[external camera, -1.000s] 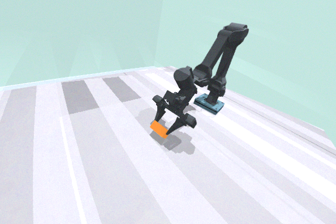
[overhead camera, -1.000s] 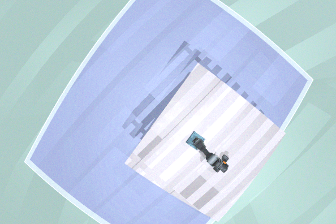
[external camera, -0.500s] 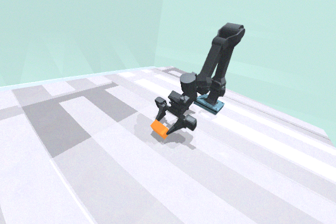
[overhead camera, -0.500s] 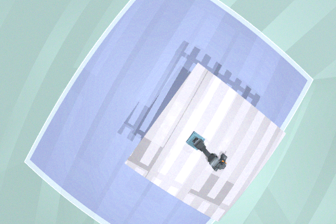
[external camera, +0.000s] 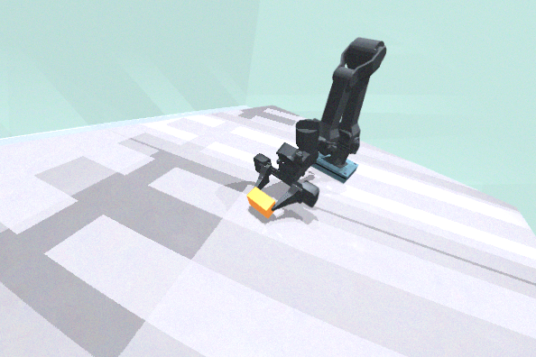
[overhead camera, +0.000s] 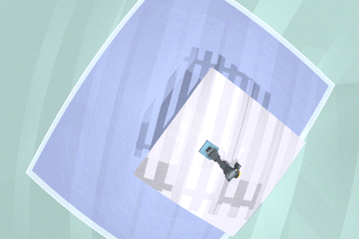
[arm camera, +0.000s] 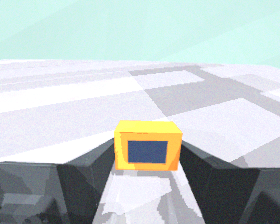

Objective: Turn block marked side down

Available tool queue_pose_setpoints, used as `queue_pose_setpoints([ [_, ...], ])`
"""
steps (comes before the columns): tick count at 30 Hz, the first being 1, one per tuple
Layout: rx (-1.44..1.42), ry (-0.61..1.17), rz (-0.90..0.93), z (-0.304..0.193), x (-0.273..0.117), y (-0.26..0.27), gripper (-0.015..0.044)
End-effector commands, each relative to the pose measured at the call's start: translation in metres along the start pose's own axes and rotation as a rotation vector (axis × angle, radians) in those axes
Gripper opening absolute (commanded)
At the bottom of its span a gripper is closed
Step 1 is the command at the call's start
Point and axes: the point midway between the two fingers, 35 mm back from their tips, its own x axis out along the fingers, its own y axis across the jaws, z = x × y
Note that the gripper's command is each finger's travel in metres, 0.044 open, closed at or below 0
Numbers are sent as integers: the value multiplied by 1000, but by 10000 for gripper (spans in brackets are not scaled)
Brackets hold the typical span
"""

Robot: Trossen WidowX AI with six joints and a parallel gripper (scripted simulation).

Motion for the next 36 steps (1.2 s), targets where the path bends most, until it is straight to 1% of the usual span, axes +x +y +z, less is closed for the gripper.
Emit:
queue_pose_setpoints([
  [1, 5, -2, 5, -1, -1, 1, 0],
  [10, 5, -2, 5, -1, -1, 1, 0],
  [27, 5, -2, 5, -1, -1, 1, 440],
  [36, 5, -2, 5, -1, -1, 1, 440],
])
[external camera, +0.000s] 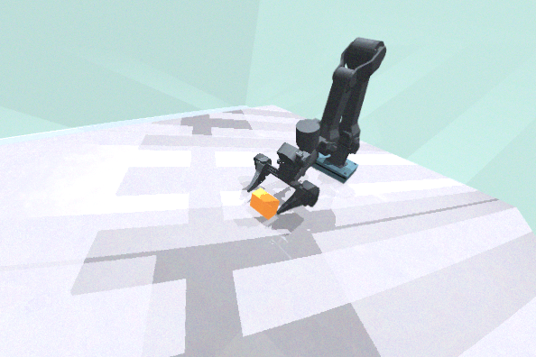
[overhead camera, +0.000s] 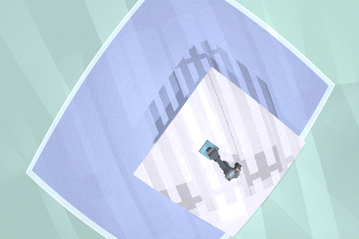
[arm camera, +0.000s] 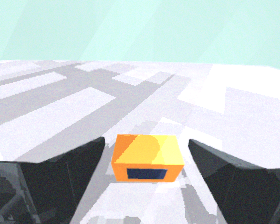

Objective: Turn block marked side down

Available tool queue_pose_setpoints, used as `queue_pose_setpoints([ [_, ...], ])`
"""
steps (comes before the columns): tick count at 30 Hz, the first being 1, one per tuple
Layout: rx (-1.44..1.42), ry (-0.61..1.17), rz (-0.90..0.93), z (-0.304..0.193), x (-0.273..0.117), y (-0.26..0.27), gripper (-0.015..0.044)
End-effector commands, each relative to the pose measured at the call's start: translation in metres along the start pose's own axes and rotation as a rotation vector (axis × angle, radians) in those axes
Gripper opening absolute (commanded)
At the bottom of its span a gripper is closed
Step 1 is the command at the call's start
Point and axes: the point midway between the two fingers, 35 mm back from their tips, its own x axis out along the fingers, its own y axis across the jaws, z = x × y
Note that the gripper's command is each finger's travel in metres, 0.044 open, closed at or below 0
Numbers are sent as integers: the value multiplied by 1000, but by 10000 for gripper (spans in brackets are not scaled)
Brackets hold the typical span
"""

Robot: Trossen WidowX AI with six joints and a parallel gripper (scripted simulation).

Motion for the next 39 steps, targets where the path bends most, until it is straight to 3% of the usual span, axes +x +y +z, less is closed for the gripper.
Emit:
queue_pose_setpoints([
  [1, 5, 1, 5, 0, 0, 1, 440],
  [25, 5, 7, 5, 0, 1, 1, 440],
  [32, 7, 232, 0, 14, 14, -4, 440],
  [39, 4, 466, 3, 43, -16, -3, 440],
])
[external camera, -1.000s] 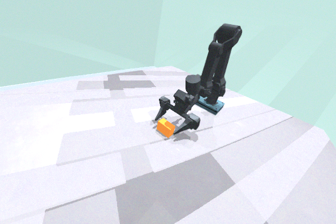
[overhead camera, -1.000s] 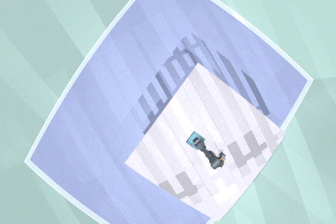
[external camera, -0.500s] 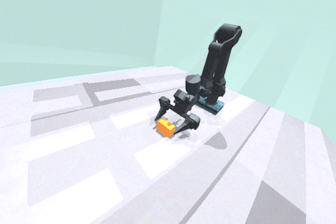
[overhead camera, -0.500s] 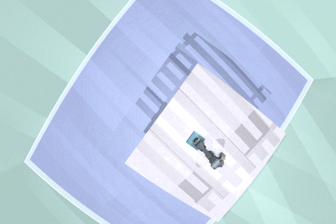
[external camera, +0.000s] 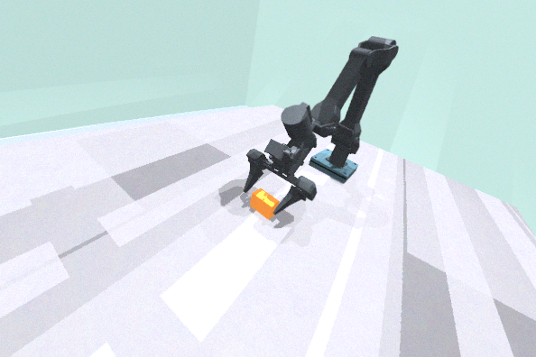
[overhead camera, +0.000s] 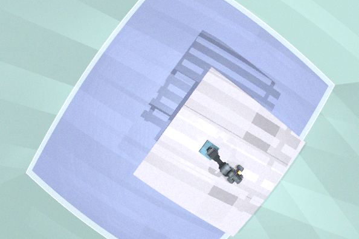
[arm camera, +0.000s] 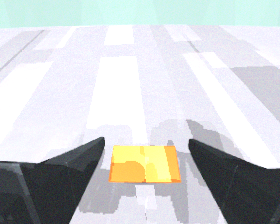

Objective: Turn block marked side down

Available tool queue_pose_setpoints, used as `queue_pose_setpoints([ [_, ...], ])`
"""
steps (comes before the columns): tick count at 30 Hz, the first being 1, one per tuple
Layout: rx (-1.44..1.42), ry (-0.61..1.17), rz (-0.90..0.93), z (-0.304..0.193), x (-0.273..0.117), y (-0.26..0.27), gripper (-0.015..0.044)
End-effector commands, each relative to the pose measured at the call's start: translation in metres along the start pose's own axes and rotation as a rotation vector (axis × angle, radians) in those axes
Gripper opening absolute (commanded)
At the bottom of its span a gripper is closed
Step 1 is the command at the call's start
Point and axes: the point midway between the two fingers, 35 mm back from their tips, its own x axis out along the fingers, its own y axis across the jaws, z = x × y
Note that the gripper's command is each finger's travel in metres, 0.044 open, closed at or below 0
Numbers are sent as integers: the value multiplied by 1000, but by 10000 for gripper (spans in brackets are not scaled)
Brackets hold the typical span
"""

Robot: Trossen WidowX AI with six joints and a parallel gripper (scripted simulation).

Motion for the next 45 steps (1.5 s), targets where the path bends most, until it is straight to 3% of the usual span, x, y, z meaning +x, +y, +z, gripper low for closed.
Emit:
queue_pose_setpoints([
  [1, -14, 204, -9, 18, -41, 2, 440],
  [5, -16, 280, -7, 22, -65, 5, 440],
  [17, -15, 301, -7, 24, -64, 4, 440],
  [35, -12, 845, -11, 68, -53, 3, 440],
  [45, -13, 850, -11, 42, -30, 2, 440],
])
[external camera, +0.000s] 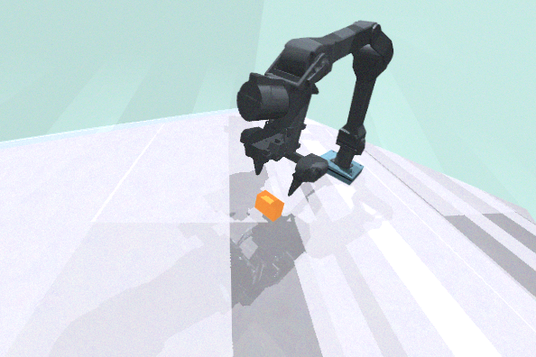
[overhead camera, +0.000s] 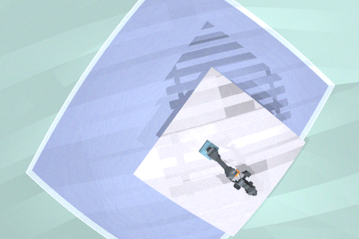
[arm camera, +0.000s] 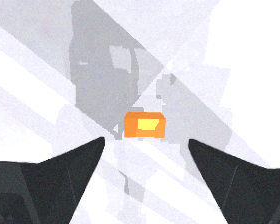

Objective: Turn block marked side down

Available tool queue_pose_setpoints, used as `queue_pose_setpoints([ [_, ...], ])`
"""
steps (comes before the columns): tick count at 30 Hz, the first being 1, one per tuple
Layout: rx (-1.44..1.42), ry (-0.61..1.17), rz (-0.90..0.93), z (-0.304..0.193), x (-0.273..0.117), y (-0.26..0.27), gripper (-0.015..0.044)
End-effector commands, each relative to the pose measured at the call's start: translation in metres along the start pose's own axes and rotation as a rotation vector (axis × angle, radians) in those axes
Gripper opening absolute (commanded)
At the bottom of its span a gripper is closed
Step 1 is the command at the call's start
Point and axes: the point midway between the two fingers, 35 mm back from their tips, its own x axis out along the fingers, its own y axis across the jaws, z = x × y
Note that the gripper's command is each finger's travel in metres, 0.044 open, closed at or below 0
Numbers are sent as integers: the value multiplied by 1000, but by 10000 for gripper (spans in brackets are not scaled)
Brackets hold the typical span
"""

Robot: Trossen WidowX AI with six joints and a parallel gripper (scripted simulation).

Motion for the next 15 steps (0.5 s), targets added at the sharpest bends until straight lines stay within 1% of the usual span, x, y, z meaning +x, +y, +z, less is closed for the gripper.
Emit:
queue_pose_setpoints([
  [1, -2, 21, -3, -3, 13, -1, 440],
  [3, -2, 21, -3, -3, 14, -1, 440],
  [6, -2, 21, -3, -4, 27, 0, 440],
  [15, -2, 21, -3, -3, 37, 0, 440],
])
